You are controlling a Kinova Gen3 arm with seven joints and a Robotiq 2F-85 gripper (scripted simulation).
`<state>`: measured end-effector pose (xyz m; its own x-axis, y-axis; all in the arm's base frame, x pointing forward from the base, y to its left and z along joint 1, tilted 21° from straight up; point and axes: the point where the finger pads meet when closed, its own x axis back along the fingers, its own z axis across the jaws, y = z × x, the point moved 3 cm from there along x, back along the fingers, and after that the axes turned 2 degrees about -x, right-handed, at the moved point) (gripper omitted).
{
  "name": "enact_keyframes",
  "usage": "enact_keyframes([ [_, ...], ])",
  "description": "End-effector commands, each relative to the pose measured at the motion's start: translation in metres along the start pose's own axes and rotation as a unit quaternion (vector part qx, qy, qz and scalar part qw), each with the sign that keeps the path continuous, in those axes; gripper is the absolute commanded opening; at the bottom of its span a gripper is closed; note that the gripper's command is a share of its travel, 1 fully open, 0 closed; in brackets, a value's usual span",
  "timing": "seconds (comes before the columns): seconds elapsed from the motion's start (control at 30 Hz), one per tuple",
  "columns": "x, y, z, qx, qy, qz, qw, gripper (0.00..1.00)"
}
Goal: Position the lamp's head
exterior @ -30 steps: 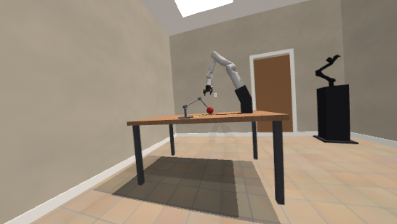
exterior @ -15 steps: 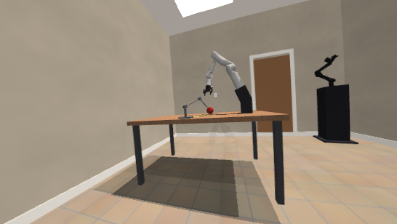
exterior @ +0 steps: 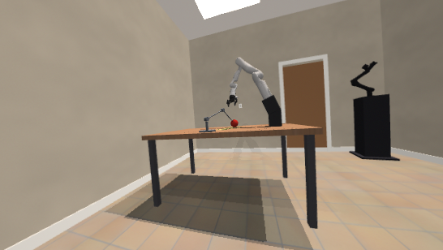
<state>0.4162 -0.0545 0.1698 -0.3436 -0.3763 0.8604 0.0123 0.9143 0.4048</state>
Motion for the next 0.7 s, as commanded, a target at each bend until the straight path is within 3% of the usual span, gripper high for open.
enact_keyframes([
  [0.0, 0.0, 0.0, 0.0, 0.0, 0.0, 0.0, 1.0, 1.0],
  [0.13, 0.0, 0.0, 0.0, 0.0, 0.0, 0.0, 1.0, 1.0],
  [0.67, 0.04, 0.016, 0.002, 0.0, 0.0, 0.0, 1.0, 1.0],
])
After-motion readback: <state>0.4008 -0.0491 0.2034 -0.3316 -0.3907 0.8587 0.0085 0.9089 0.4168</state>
